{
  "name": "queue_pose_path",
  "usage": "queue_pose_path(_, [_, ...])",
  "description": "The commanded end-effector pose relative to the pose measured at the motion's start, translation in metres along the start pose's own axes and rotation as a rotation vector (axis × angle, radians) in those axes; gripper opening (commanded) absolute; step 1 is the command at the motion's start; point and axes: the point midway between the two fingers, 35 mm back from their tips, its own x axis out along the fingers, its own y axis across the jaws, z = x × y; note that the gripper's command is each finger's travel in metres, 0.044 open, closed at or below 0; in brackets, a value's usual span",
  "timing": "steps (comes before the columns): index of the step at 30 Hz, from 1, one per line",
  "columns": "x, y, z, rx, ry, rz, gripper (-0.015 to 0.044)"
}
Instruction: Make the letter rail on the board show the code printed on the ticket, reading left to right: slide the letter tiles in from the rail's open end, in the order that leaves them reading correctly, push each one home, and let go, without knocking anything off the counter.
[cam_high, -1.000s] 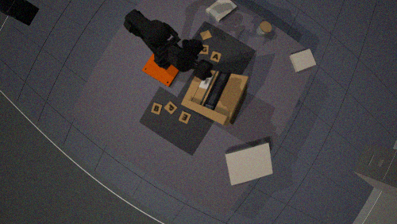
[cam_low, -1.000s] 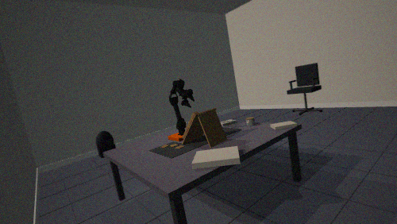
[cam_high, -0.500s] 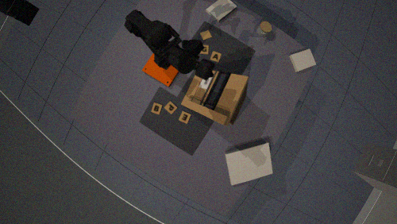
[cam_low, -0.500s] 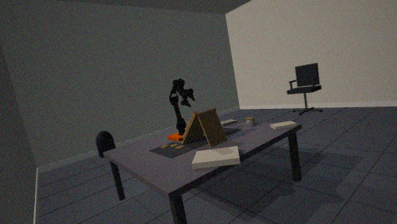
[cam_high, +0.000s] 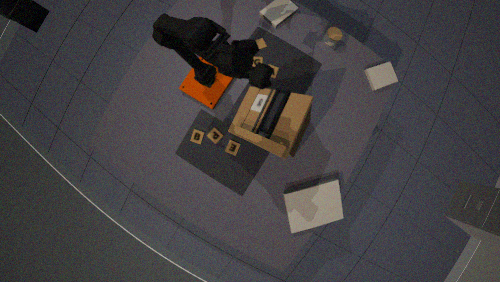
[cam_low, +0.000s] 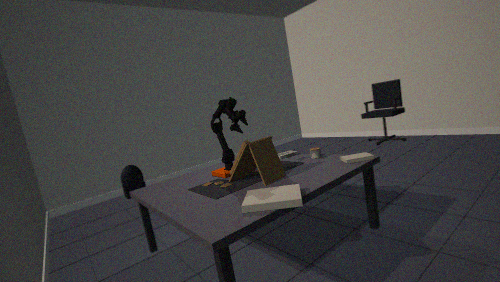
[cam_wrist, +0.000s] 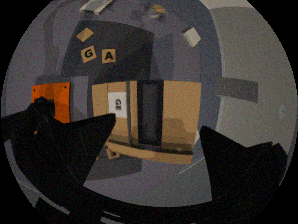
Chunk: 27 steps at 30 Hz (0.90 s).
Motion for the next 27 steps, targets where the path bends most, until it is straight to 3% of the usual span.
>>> queue_pose_path(1, [-0.002,0.001,0.000,0.003,0.006,-0.004,0.0440])
queue_pose_path(5, [0.003,-0.002,-0.007,0.077,0.028,-0.001,0.0340])
queue_pose_path(27, [0.075,-0.008,-0.154,1.369,0.367,-0.069,0.0340])
